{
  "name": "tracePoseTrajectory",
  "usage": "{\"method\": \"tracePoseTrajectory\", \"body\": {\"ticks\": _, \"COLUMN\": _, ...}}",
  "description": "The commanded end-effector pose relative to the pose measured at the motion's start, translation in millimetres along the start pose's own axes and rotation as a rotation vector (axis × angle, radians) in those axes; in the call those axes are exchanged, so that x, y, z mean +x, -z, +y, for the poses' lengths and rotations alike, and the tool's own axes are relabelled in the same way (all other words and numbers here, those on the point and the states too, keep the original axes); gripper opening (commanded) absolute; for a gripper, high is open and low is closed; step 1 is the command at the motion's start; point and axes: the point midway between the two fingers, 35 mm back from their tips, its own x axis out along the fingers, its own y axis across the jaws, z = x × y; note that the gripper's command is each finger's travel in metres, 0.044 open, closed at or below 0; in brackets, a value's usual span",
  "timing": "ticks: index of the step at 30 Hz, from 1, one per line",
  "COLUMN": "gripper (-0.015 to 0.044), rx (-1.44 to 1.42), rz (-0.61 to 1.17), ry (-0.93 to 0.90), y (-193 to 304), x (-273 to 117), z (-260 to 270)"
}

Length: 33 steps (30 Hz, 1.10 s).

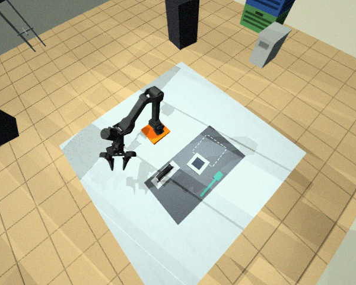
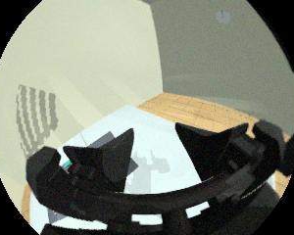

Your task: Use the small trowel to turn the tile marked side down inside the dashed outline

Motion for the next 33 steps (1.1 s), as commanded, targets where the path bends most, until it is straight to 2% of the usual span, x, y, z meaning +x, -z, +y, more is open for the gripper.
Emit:
{"method": "tracePoseTrajectory", "body": {"ticks": 1, "gripper": 0.03, "rx": 0.111, "rz": 0.049, "ry": -0.042, "y": 15.5, "x": 8.3, "z": 17.4}}
{"method": "tracePoseTrajectory", "body": {"ticks": 15, "gripper": 0.03, "rx": 0.513, "rz": 0.272, "ry": -0.185, "y": 66.4, "x": 24.2, "z": 92.5}}
{"method": "tracePoseTrajectory", "body": {"ticks": 33, "gripper": 0.03, "rx": 0.972, "rz": 0.665, "ry": -0.219, "y": 136.1, "x": 10.5, "z": 182.3}}
